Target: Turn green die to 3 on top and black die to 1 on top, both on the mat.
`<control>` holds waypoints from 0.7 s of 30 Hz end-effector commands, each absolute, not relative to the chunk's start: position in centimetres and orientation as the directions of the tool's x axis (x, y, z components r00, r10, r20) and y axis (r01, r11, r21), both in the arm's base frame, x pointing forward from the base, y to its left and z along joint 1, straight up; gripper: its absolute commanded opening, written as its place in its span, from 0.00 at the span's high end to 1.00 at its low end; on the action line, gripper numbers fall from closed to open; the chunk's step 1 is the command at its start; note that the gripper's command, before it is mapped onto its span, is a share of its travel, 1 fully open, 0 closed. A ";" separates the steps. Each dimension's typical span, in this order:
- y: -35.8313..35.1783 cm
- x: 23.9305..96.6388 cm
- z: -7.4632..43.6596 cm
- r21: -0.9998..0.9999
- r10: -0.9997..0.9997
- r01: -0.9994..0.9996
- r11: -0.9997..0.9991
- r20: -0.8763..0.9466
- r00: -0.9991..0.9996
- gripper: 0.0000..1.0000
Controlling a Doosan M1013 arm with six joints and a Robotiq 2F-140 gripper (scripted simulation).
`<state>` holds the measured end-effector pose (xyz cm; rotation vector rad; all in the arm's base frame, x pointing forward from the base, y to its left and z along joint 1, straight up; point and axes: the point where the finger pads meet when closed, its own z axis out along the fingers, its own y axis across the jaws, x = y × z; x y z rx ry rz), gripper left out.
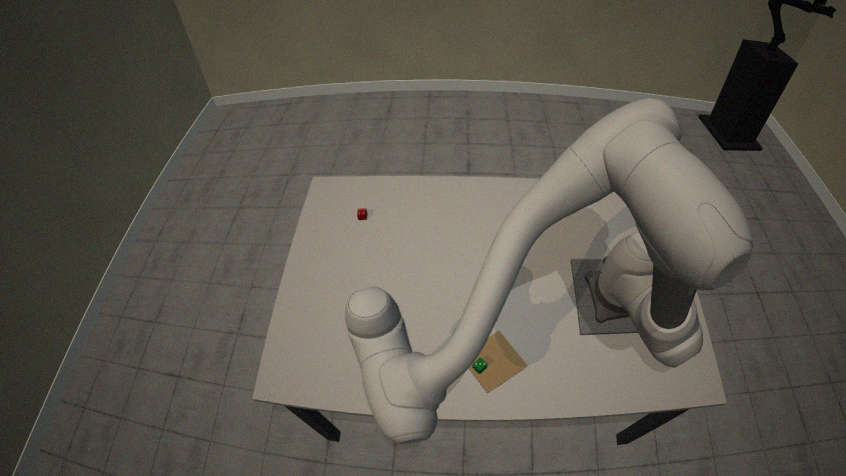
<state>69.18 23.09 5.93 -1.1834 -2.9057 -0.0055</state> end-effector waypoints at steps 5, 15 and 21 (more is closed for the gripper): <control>23.1 69.2 5.9 0.002 0.699 0.699 0.715 0.005 -0.715 0.65; 23.1 69.2 5.9 0.002 0.699 0.699 0.715 0.005 -0.715 0.65; 23.1 69.2 5.7 0.002 0.699 0.699 0.715 0.005 -0.715 0.65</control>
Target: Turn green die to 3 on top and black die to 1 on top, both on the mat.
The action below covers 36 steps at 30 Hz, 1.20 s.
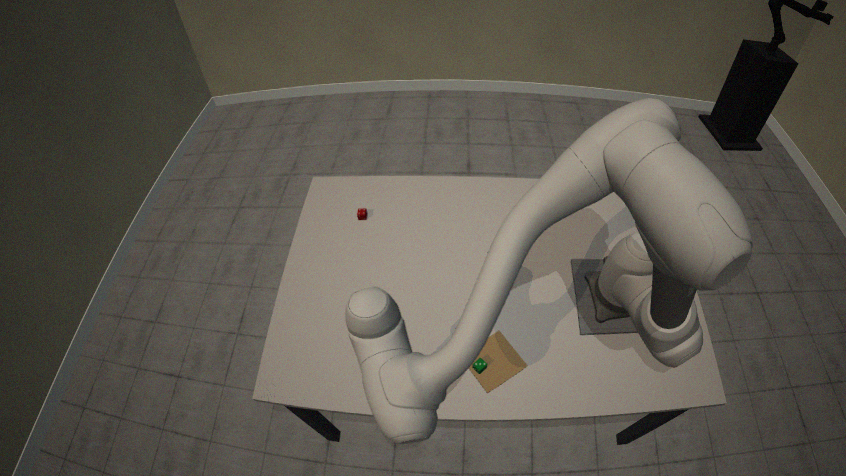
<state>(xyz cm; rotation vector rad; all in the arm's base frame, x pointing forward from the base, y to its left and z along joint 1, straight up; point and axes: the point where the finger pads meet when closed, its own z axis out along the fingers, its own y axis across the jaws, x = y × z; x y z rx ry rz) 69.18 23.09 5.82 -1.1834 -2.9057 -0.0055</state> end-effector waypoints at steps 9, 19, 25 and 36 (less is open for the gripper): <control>23.1 69.2 4.6 0.002 0.699 0.699 0.715 0.005 -0.715 0.65; 23.1 69.2 3.1 0.002 0.699 0.699 0.715 0.005 -0.715 0.65; 23.1 69.2 2.5 0.002 0.699 0.699 0.715 0.005 -0.715 0.65; 23.1 69.2 2.5 0.002 0.699 0.699 0.715 0.005 -0.715 0.65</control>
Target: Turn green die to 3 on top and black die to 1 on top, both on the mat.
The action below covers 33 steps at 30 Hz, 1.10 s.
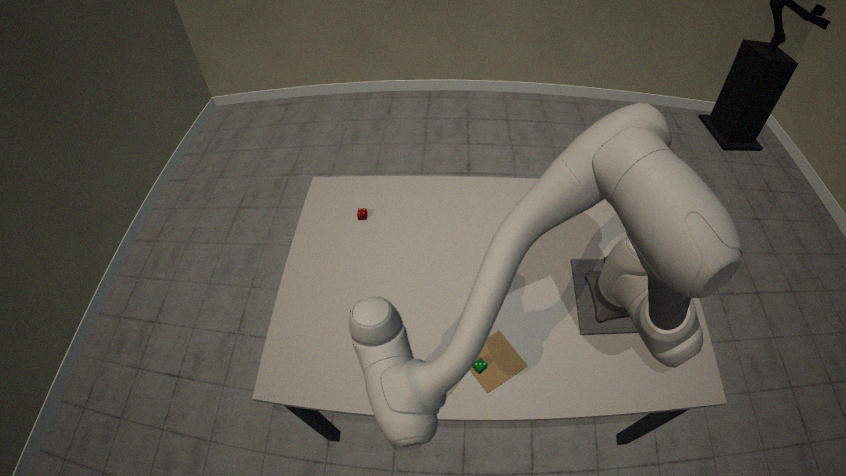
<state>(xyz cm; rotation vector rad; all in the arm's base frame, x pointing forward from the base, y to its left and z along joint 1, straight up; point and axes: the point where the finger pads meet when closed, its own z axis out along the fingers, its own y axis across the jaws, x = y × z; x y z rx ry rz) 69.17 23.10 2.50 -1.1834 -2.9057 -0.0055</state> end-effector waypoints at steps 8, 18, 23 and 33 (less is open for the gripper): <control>23.1 69.2 2.5 0.002 0.699 0.699 0.715 0.005 -0.715 0.65; 23.1 69.2 2.5 0.002 0.699 0.699 0.715 0.005 -0.715 0.65; 23.1 69.2 2.5 0.002 0.699 0.699 0.715 0.005 -0.715 0.65; 23.1 69.2 2.5 0.002 0.699 0.699 0.715 0.005 -0.715 0.76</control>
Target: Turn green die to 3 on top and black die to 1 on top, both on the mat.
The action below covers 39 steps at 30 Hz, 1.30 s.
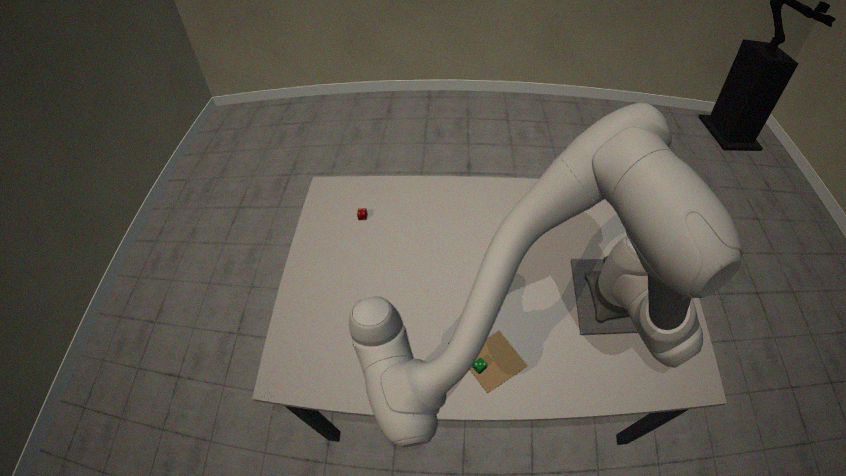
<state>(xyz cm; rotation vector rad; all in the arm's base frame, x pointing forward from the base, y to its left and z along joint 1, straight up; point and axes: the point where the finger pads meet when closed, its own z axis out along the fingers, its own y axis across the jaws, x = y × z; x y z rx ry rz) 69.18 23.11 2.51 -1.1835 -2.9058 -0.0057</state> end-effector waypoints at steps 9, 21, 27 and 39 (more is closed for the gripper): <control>23.1 69.2 2.5 0.002 0.699 0.699 0.715 0.005 -0.715 0.76; 23.1 69.2 2.5 0.002 0.699 0.699 0.715 0.005 -0.715 0.76; 23.1 69.2 2.5 0.002 0.699 0.699 0.715 0.005 -0.715 0.76; 23.1 69.2 5.8 0.002 0.699 0.699 0.715 0.005 -0.715 0.76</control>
